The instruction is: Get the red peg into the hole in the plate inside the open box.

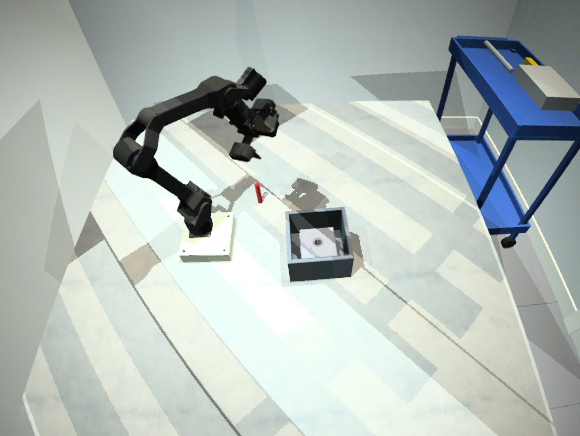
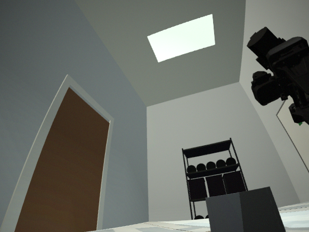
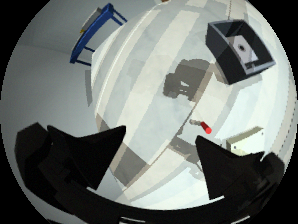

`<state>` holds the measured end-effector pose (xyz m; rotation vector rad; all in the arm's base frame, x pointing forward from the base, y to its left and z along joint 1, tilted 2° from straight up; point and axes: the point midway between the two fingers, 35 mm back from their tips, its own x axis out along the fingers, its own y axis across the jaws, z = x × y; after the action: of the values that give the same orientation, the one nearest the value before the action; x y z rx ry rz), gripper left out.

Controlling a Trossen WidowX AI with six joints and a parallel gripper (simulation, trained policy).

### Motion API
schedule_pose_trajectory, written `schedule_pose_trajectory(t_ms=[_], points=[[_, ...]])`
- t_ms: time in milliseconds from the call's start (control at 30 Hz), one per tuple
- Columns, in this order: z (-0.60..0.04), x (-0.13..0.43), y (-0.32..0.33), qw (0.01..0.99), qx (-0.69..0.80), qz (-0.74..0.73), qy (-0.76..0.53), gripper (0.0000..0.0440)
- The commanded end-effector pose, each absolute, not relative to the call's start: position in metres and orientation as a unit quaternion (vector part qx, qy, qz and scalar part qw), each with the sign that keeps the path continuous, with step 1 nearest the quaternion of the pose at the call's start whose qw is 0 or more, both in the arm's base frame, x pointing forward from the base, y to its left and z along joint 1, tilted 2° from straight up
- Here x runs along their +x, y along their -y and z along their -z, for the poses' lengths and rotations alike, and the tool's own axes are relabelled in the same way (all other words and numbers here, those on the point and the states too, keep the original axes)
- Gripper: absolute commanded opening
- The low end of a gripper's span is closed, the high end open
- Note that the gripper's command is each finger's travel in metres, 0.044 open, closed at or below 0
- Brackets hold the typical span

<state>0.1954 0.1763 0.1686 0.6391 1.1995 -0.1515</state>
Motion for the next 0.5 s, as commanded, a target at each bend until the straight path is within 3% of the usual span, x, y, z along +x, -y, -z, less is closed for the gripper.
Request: schedule_pose_trajectory(t_ms=[0, 467], points=[[-0.163, 0.196, -0.156, 0.756, 0.300, 0.122, -0.569, 0.0440], [-0.124, 0.187, -0.115, 0.700, 0.295, 0.258, -0.597, 0.0440]])
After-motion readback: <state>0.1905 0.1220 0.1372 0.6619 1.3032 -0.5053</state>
